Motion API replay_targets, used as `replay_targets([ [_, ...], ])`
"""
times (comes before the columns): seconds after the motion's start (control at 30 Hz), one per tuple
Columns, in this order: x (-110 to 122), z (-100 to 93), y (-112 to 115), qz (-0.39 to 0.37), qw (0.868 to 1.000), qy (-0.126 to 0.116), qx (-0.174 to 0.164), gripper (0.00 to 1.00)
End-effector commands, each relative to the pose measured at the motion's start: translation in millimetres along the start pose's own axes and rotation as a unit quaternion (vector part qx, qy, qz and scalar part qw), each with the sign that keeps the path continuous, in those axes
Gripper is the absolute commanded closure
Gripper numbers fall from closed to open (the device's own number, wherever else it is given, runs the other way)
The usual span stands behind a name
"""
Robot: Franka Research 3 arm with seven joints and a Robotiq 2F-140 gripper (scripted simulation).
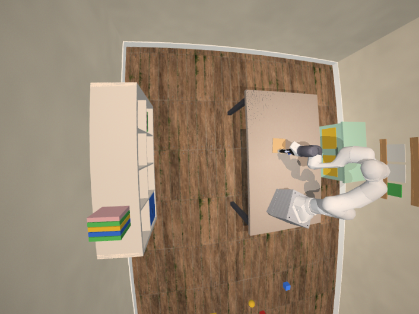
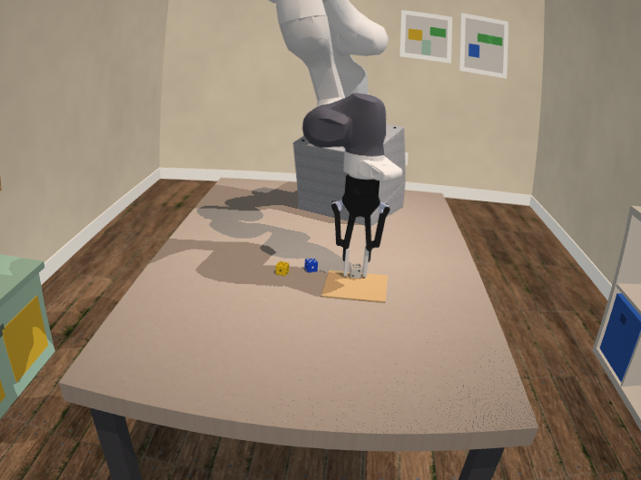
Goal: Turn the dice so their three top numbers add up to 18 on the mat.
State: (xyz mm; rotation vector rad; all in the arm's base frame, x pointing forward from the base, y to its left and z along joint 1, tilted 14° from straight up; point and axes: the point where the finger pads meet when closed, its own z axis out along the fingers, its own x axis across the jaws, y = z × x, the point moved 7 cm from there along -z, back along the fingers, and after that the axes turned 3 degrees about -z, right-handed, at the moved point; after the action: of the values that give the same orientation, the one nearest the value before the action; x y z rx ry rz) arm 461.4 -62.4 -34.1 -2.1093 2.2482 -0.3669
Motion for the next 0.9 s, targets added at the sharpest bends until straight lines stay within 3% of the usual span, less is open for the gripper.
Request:
replay_targets([
  [0.0, 0.9, -6.1, -0.4, 0.001, 1.000, 0.000, 0.000, 0.75],
  [0.4, 1.0, -65.1, -0.4, 0.001, 1.000, 0.000, 0.000, 0.75],
  [0.83, 1.0, -87.9, -0.3, 0.001, 1.000, 0.000, 0.000, 0.75],
  [0.87, 1.0, -87.9, -0.3, 0.001, 1.000, 0.000, 0.000, 0.00],
])
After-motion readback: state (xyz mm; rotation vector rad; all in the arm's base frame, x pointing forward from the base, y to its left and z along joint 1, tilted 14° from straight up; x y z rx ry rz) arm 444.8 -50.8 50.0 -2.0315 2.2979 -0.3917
